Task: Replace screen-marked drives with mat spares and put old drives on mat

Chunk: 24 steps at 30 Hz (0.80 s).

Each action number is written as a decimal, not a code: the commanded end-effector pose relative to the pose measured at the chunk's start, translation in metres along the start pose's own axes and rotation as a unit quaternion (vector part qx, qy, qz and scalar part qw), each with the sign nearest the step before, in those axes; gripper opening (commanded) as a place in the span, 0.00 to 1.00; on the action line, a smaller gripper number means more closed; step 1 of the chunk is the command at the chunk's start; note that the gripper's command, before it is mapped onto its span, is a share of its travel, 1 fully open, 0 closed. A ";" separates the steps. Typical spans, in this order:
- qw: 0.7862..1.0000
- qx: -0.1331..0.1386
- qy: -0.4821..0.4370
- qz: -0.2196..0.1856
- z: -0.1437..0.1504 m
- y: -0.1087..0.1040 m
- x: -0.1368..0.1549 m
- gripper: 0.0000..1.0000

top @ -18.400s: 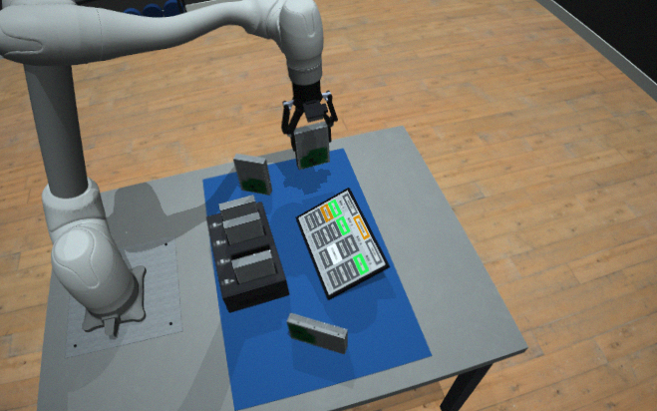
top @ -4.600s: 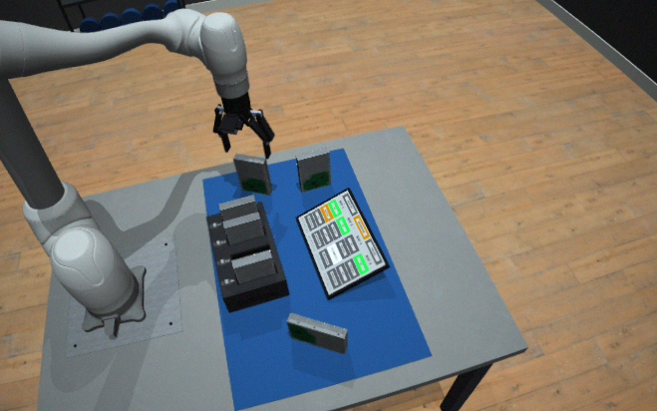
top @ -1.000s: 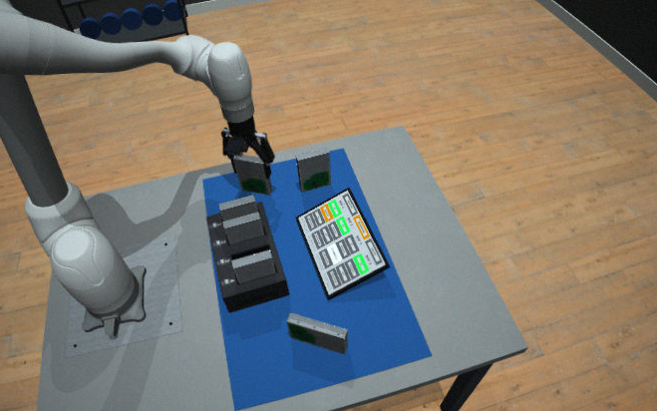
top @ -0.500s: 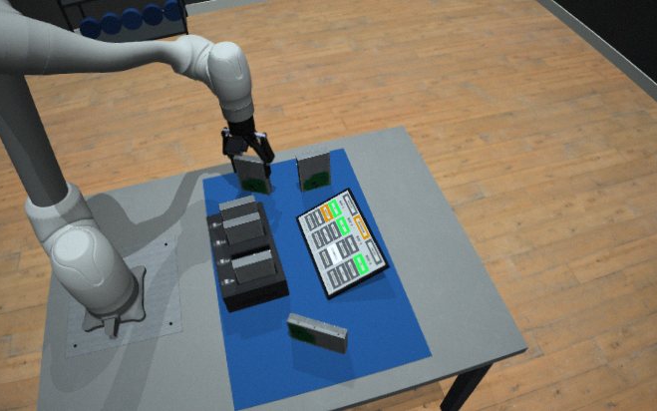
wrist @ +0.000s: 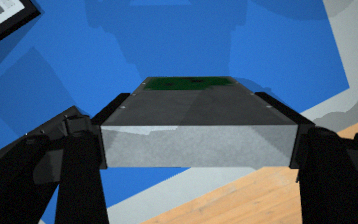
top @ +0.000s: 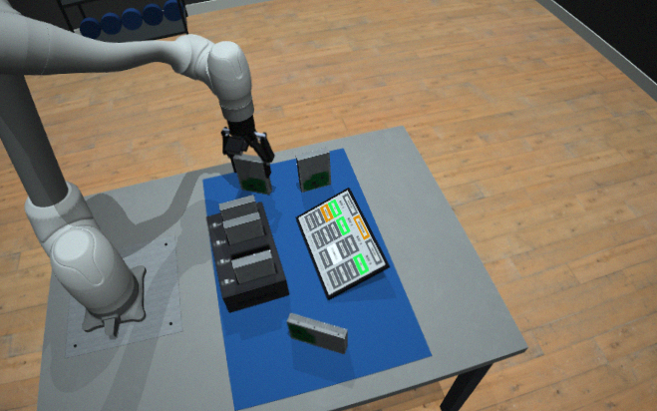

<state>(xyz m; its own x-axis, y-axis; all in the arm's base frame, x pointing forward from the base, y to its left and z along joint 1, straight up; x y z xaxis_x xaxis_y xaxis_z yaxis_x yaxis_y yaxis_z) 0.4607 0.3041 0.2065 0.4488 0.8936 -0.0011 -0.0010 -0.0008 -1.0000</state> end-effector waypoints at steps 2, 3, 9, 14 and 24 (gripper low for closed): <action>1.000 0.000 0.000 -0.001 0.000 -0.001 0.000 0.10; 1.000 0.000 0.000 -0.001 0.000 -0.001 0.000 0.10; 1.000 0.000 0.000 -0.001 0.000 -0.001 0.000 0.10; 1.000 0.000 0.000 -0.001 0.000 -0.001 0.000 0.10; 1.000 0.000 0.000 -0.001 0.000 -0.003 0.000 0.10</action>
Point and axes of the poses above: the point where the finger pads meet when closed, its own y axis out along the fingers, its own z axis across the jaws, x = y × z, the point moved 10 cm from there along -y, back along the fingers, and after that the axes turned 2 degrees about -y, right-handed, at the moved point
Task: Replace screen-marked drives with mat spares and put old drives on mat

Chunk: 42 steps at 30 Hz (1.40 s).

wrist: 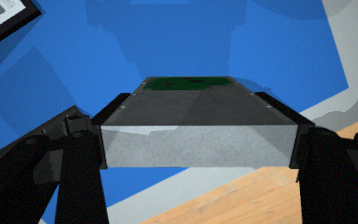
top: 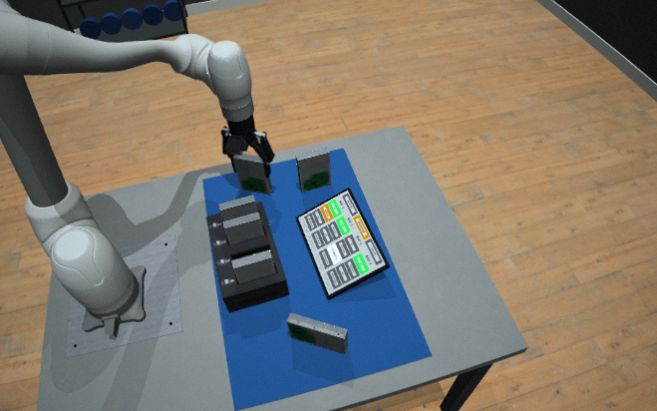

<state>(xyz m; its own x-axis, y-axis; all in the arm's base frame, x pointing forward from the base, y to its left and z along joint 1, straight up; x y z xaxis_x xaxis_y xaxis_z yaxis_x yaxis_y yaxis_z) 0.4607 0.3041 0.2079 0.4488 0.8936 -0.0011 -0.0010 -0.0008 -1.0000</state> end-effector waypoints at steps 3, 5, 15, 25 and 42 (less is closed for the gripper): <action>1.000 0.000 0.000 -0.001 0.000 -0.002 0.000 0.10; 1.000 0.000 0.000 -0.001 0.000 -0.004 0.000 0.10; 1.000 0.000 0.000 -0.001 0.000 -0.019 0.000 0.10; 1.000 0.000 0.000 -0.001 0.000 -0.039 0.000 0.10; 1.000 0.000 0.000 -0.001 0.000 -0.092 0.000 0.10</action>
Point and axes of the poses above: the point where the finger pads meet when closed, its own y axis out along the fingers, its own z axis across the jaws, x = y × z, the point moved 10 cm from there along -y, back along the fingers, and after that the axes turned 2 degrees about -y, right-handed, at the moved point
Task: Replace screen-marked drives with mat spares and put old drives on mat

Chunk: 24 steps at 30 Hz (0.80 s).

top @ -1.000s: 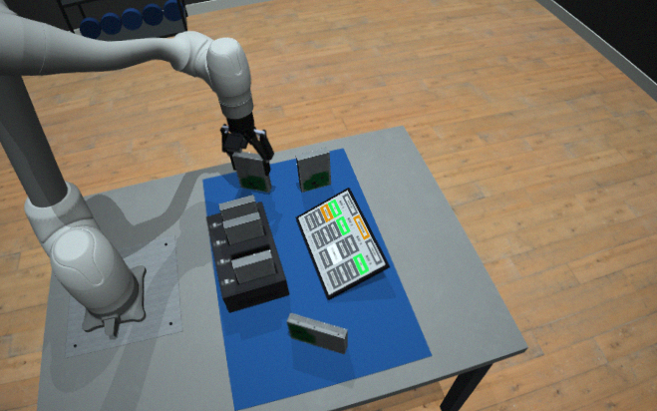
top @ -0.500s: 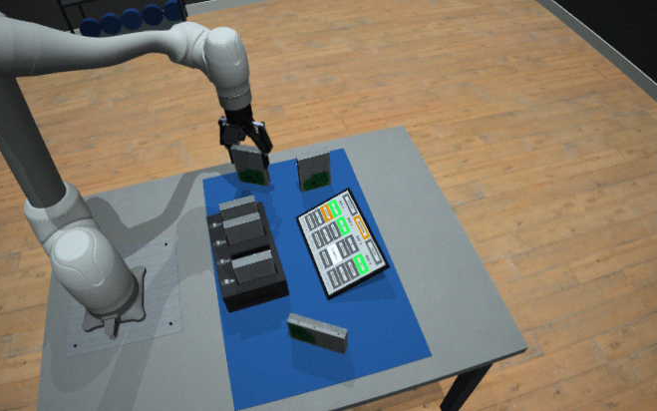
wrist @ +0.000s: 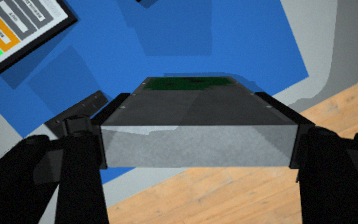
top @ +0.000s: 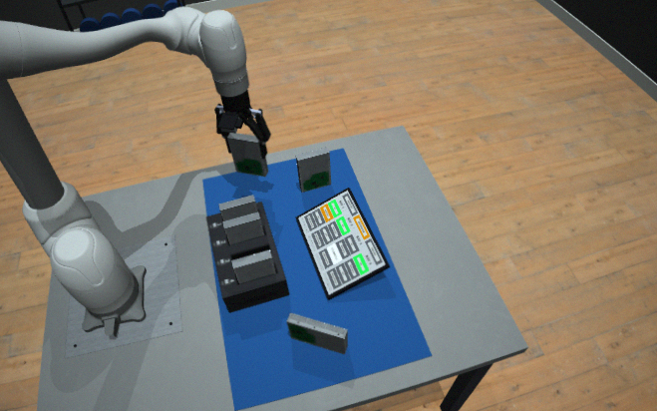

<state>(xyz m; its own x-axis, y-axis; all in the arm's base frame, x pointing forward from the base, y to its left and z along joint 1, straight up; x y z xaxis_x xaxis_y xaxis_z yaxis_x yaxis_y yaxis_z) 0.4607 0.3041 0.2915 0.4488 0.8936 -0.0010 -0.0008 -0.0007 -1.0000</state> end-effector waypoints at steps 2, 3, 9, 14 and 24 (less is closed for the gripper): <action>1.000 0.000 0.000 0.000 0.000 -0.016 0.000 0.10; 1.000 0.000 0.000 0.000 0.000 -0.019 0.000 0.10; 1.000 0.000 0.000 0.000 0.000 -0.041 0.000 0.10; 1.000 0.000 0.000 0.000 0.000 -0.051 0.000 0.10; 1.000 0.000 0.000 0.000 0.000 -0.078 0.000 0.10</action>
Point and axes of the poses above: the point where the finger pads meet when closed, its own y axis out along the fingers, its own z axis across the jaws, x = y × z, the point moved 10 cm from there along -y, back along the fingers, and after that the axes turned 2 degrees about -y, right-handed, at the moved point
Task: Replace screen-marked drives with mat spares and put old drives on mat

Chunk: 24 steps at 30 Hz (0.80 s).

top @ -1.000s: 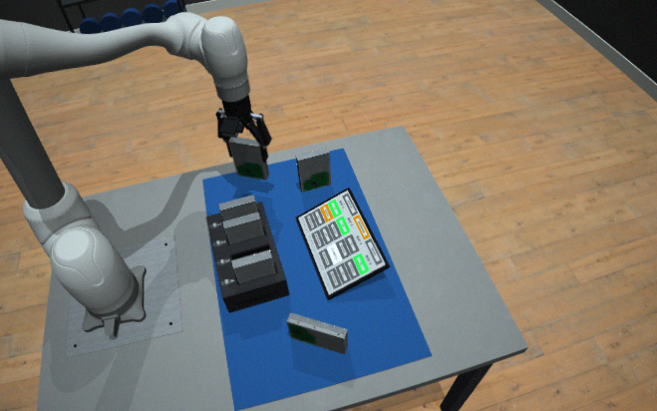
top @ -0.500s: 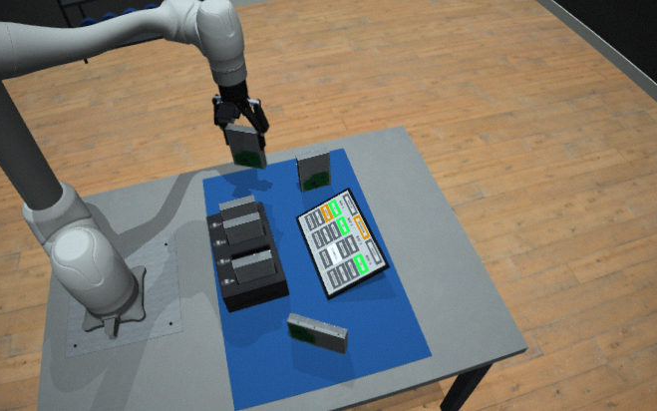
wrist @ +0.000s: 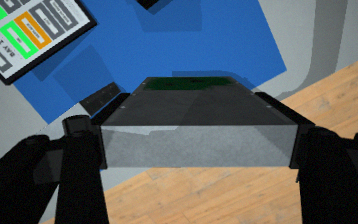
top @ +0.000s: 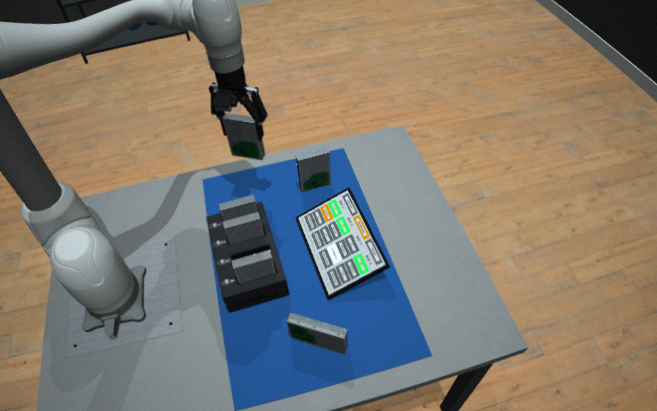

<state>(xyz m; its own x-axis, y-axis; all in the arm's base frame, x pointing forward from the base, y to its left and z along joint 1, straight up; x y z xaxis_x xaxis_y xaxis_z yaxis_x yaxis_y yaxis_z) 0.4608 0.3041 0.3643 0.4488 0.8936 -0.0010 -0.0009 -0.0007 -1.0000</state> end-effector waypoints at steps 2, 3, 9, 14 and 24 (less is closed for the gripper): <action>1.000 0.000 0.000 0.000 0.000 -0.009 0.000 0.10; 1.000 0.000 0.000 0.000 0.000 -0.009 0.000 0.10; 1.000 0.000 0.000 0.000 0.000 -0.017 0.000 0.10; 1.000 0.000 0.000 0.000 0.000 -0.021 0.000 0.10; 1.000 0.000 0.000 0.000 0.000 -0.023 0.000 0.10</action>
<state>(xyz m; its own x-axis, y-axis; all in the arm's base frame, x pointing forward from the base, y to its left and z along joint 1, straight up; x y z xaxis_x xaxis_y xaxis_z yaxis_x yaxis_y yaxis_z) 0.4609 0.3041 0.3867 0.4488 0.8936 -0.0012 -0.0009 -0.0009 -1.0000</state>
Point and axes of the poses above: the point where the finger pads meet when closed, its own y axis out along the fingers, its own z axis across the jaws, x = y × z, the point moved 10 cm from there along -y, back along the fingers, and after that the axes turned 2 degrees about -y, right-handed, at the moved point
